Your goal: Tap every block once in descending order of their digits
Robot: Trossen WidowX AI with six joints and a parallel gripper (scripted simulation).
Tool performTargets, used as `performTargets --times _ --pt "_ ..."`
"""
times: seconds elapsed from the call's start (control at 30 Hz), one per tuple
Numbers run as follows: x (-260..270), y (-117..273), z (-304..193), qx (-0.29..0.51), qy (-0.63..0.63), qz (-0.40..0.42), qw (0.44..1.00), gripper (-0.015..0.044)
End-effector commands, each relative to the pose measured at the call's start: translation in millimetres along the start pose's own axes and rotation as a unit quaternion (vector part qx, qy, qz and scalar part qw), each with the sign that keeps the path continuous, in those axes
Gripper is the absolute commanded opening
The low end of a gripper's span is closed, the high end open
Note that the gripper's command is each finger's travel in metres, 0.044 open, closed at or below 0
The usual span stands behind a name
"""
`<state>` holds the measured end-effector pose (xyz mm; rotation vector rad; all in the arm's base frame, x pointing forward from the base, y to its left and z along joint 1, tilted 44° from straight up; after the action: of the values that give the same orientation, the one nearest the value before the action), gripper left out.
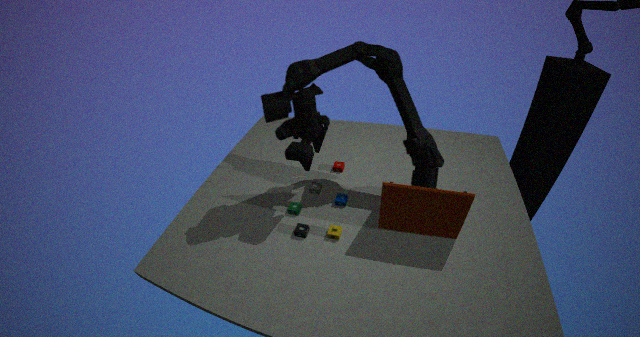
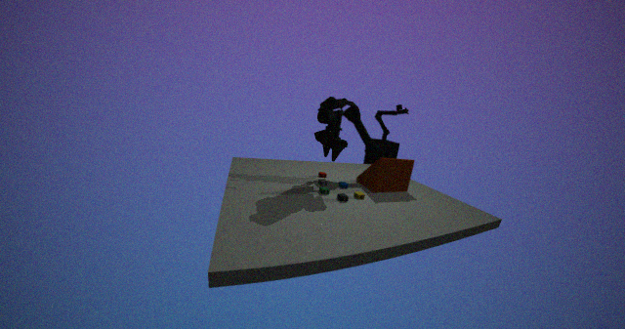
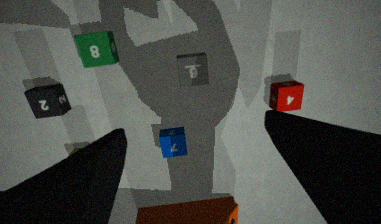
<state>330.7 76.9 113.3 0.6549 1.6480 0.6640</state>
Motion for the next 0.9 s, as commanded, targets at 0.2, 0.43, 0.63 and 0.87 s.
performTargets --times 0.2,0.43,0.63,0.87 --pt "128 3 -41 0.0 0.004 0.009 1.0 0.04" --pt "153 1 -55 -0.001 0.005 0.003 1.0 0.04" --pt "154 -70 -54 -0.001 0.005 0.002 1.0 0.0242" --pt "153 -81 -55 -0.001 0.005 0.002 1.0 0.0059"
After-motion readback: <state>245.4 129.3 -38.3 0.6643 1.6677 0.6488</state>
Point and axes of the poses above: the point midway between the two fingers, 35 mm back from their tips, its own y axis back along the fingers, its own x axis across the jaws, z = x × y, the point moved 7 cm from there along y, back along the fingers, and after that the axes turned 14 degrees about y, right-handed, at the moved point
